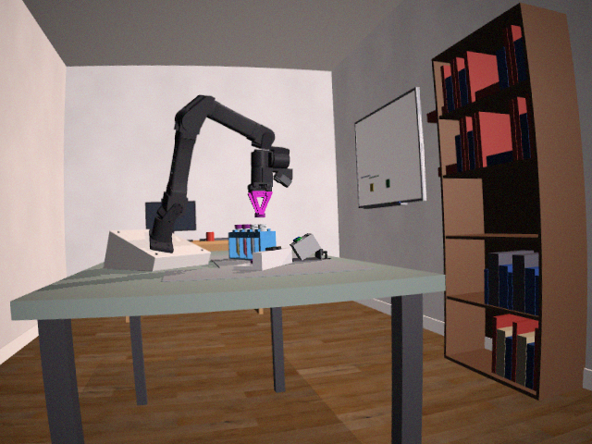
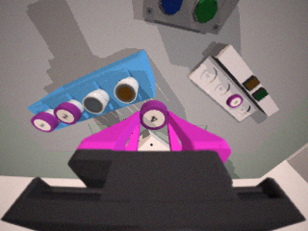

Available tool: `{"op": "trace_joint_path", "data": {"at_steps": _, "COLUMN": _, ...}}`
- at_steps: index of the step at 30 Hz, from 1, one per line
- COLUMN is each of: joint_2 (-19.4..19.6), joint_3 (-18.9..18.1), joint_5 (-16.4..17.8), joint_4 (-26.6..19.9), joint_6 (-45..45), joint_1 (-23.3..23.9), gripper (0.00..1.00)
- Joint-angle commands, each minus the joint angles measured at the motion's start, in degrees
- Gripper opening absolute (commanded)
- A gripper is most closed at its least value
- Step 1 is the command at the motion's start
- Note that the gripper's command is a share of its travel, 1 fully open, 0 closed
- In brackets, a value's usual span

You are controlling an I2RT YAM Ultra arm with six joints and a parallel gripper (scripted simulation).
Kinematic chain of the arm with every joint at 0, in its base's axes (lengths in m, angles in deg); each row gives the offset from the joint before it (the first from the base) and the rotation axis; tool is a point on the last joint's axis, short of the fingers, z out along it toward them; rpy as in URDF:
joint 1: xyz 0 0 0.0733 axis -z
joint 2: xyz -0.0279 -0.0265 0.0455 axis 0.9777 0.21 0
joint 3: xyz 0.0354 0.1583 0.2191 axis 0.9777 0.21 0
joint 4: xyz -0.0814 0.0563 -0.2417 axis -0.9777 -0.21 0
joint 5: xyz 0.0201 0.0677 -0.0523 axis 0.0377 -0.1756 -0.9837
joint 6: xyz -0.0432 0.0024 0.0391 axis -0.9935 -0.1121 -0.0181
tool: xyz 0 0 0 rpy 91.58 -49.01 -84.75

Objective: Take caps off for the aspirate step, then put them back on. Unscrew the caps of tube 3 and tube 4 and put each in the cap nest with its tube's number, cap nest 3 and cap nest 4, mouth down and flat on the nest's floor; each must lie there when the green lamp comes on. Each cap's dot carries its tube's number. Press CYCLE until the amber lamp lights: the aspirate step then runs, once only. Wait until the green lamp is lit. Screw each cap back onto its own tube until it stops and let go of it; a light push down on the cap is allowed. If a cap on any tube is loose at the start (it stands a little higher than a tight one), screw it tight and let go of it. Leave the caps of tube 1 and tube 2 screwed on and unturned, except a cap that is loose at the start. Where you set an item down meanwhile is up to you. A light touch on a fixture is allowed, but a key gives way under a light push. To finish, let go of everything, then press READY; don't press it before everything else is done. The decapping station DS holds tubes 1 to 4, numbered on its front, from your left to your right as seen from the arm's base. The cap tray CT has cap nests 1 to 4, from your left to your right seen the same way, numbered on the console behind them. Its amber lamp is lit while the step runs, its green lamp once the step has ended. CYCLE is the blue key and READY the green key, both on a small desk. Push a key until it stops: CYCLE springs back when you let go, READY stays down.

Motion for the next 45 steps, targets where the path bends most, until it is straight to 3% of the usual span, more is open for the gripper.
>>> {"op": "trace_joint_path", "data": {"at_steps": 1, "joint_2": -3.99, "joint_3": 0.96, "joint_5": 0.68, "joint_4": 0.17, "joint_6": 12.3, "joint_1": 2.79, "gripper": 0.0}}
{"op": "trace_joint_path", "data": {"at_steps": 7, "joint_2": -8.01, "joint_3": 3.16, "joint_5": 2.02, "joint_4": 0.34, "joint_6": 24.49, "joint_1": 9.56, "gripper": 0.0}}
{"op": "trace_joint_path", "data": {"at_steps": 10, "joint_2": -8.89, "joint_3": 3.57, "joint_5": 2.42, "joint_4": 0.38, "joint_6": 23.62, "joint_1": 11.4, "gripper": 0.0}}
{"op": "trace_joint_path", "data": {"at_steps": 16, "joint_2": -12.95, "joint_3": 4.89, "joint_5": 5.44, "joint_4": 0.62, "joint_6": 11.55, "joint_1": 23.5, "gripper": 0.0}}
{"op": "trace_joint_path", "data": {"at_steps": 22, "joint_2": -14.47, "joint_3": 4.24, "joint_5": 9.4, "joint_4": 0.9, "joint_6": -1.46, "joint_1": 36.89, "gripper": 0.0}}
{"op": "trace_joint_path", "data": {"at_steps": 25, "joint_2": -14.19, "joint_3": 3.18, "joint_5": 11.58, "joint_4": 0.99, "joint_6": -7.93, "joint_1": 43.66, "gripper": 0.0}}
{"op": "trace_joint_path", "data": {"at_steps": 27, "joint_2": -14.19, "joint_3": 3.18, "joint_5": 11.58, "joint_4": 0.99, "joint_6": -7.93, "joint_1": 43.66, "gripper": 0.0}}
{"op": "trace_joint_path", "data": {"at_steps": 36, "joint_2": -9.44, "joint_3": -3.02, "joint_5": 17.9, "joint_4": 0.65, "joint_6": -25.42, "joint_1": 62.24, "gripper": 0.0}}
{"op": "trace_joint_path", "data": {"at_steps": 45, "joint_2": -9.12, "joint_3": -3.39, "joint_5": 18.15, "joint_4": 0.6, "joint_6": -26.09, "joint_1": 62.96, "gripper": 0.0}}
